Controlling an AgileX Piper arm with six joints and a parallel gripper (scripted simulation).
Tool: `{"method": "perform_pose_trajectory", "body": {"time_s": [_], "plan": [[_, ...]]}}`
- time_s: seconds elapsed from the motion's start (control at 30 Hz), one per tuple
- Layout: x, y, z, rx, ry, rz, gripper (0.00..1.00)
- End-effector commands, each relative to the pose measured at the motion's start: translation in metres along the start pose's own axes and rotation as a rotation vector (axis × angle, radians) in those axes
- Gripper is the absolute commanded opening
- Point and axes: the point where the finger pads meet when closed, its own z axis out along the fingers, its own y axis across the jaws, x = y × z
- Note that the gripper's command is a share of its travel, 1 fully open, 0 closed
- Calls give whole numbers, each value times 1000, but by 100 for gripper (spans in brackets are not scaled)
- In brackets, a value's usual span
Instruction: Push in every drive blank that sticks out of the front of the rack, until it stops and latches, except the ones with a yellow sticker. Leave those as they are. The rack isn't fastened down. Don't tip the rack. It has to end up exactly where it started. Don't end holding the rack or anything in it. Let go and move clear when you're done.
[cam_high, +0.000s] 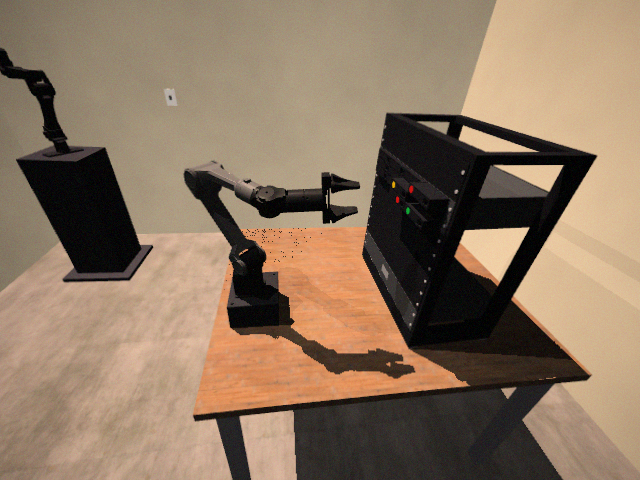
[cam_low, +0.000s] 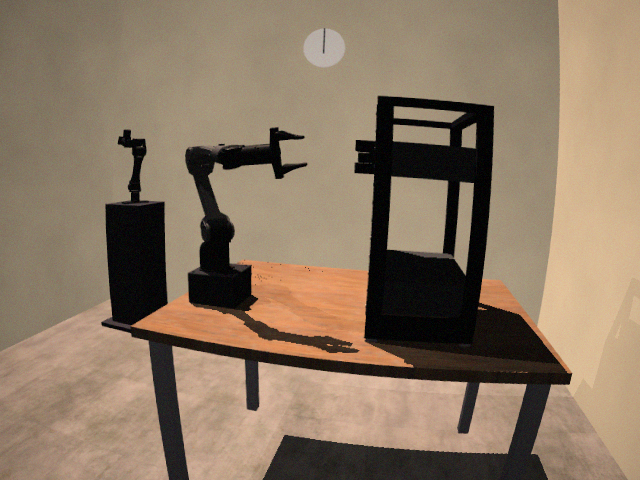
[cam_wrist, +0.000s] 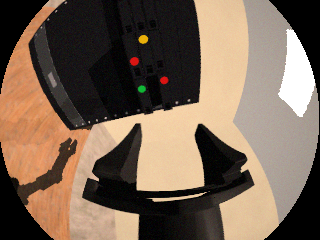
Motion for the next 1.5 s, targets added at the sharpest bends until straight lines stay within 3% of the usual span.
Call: {"method": "perform_pose_trajectory", "body": {"time_s": [0.0, 0.6, 1.47], "plan": [[-5, 0, -3, -11, -27, -40, 100], [-19, 18, -14, -94, -114, -177, 100], [-20, 20, -15, -102, -121, -187, 100]]}}
